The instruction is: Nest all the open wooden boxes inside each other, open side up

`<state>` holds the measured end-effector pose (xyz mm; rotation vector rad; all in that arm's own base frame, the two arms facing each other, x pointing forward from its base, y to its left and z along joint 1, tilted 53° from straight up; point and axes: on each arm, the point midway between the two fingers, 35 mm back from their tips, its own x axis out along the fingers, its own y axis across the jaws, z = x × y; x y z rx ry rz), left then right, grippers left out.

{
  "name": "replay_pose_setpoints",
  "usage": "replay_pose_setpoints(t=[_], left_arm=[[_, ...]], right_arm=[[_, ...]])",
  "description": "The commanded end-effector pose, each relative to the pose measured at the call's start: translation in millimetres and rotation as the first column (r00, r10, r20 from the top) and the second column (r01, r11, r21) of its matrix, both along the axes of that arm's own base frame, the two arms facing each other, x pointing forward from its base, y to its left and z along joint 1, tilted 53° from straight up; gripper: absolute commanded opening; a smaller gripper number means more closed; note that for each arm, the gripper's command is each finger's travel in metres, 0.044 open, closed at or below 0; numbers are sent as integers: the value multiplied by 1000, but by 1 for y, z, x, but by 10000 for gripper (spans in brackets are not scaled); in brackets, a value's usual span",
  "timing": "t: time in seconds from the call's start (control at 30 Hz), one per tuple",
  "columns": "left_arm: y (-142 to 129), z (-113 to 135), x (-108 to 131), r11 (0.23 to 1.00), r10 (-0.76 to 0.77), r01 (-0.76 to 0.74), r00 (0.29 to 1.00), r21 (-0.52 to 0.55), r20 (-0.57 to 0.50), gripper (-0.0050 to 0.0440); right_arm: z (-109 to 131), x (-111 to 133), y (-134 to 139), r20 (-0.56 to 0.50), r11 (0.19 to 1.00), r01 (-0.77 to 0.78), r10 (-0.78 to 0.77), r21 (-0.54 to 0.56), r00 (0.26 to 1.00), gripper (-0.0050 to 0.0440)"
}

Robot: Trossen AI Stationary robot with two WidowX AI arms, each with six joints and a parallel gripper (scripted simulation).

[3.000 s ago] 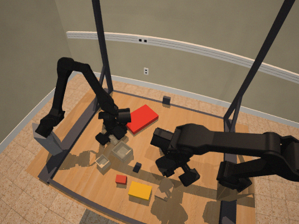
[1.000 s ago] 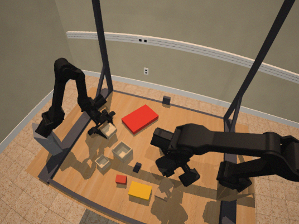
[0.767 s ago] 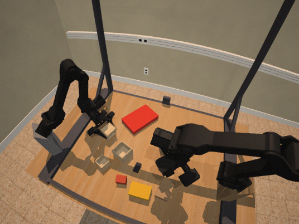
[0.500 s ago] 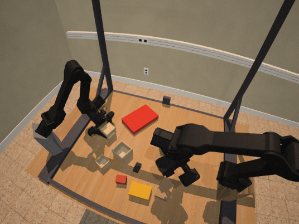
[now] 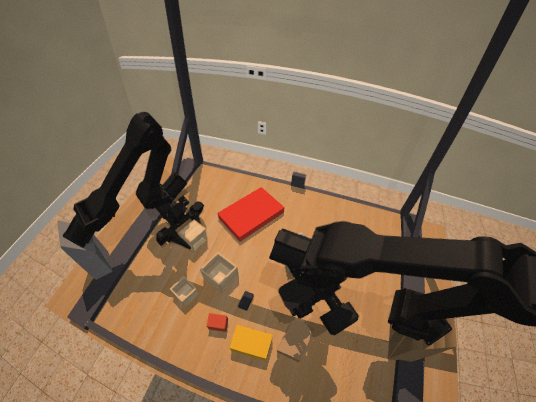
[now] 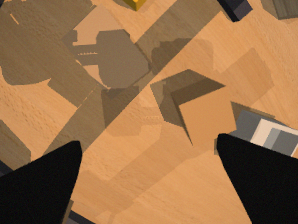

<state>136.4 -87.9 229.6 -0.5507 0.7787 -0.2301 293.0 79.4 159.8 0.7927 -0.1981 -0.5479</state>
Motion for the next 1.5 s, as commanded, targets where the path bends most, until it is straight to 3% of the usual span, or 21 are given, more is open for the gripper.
replay_pose_setpoints(t=[0.0, 0.53, 0.57, 0.67, 0.73, 1.13, 1.47], left_arm=[[1, 3, -1, 1000, -3, 3, 1000, -9, 12, 400], [1, 3, -1, 1000, -3, 3, 1000, -9, 12, 400], [1, 3, -1, 1000, -3, 3, 1000, -9, 12, 400], [1, 3, -1, 1000, -3, 3, 1000, -9, 12, 400], [1, 3, -1, 1000, -3, 3, 1000, -9, 12, 400], [1, 3, -1, 1000, -3, 3, 1000, -9, 12, 400], [1, 3, -1, 1000, -3, 3, 1000, -9, 12, 400]], right_arm=[[-3, -1, 1, 12, 1000, 9, -9, -20, 1000, -50], [1, 4, 3, 79, 999, 35, -38, 31, 996, -50], [1, 4, 3, 79, 999, 35, -38, 31, 996, 24], [2, 3, 3, 82, 999, 32, -34, 34, 996, 96], [2, 3, 3, 82, 999, 32, -34, 34, 996, 96], [2, 3, 3, 82, 999, 32, -34, 34, 996, 384], [2, 3, 3, 82, 999, 32, -34, 34, 996, 400]])
